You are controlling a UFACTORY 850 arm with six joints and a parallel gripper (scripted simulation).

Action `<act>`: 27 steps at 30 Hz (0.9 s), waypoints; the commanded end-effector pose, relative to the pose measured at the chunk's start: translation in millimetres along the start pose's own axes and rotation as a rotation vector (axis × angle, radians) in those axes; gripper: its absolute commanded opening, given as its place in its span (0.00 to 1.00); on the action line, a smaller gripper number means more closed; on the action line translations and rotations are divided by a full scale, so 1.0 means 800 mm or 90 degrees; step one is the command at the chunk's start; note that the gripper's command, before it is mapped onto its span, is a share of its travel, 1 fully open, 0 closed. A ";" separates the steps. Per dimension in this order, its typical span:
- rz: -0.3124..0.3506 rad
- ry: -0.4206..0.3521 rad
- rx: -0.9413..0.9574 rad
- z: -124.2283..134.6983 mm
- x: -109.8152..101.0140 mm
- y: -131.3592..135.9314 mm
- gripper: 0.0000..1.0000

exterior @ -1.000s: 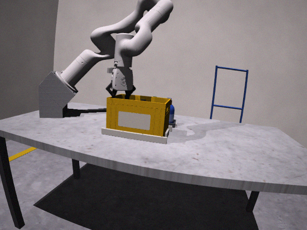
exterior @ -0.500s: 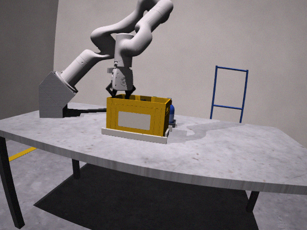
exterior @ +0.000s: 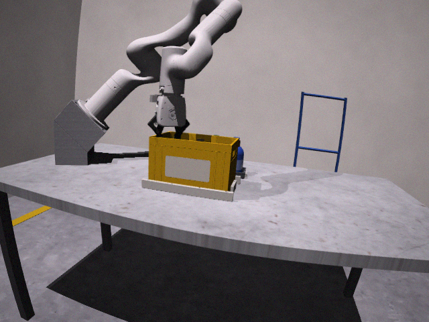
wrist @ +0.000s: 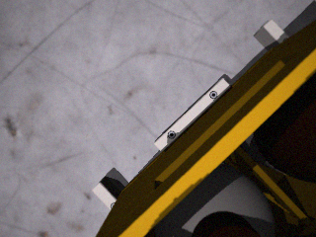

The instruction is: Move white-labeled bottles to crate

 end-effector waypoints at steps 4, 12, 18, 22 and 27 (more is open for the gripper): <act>0.000 -0.001 0.000 0.001 -0.007 0.000 0.66; 0.000 -0.001 0.000 0.001 -0.019 0.000 0.66; 0.000 -0.001 0.000 0.001 -0.035 0.000 0.66; 0.000 -0.001 0.000 0.001 -0.048 0.000 0.66; 0.000 -0.001 0.000 0.001 -0.058 0.000 0.66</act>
Point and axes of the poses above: the point where the finger pads meet when closed, its own x axis out along the fingers, its own y axis across the jaws, z = x × y, the point moved 5 cm from there along -x, back along the fingers, and after that the axes turned 15 degrees about -x, right-handed, at the moved point
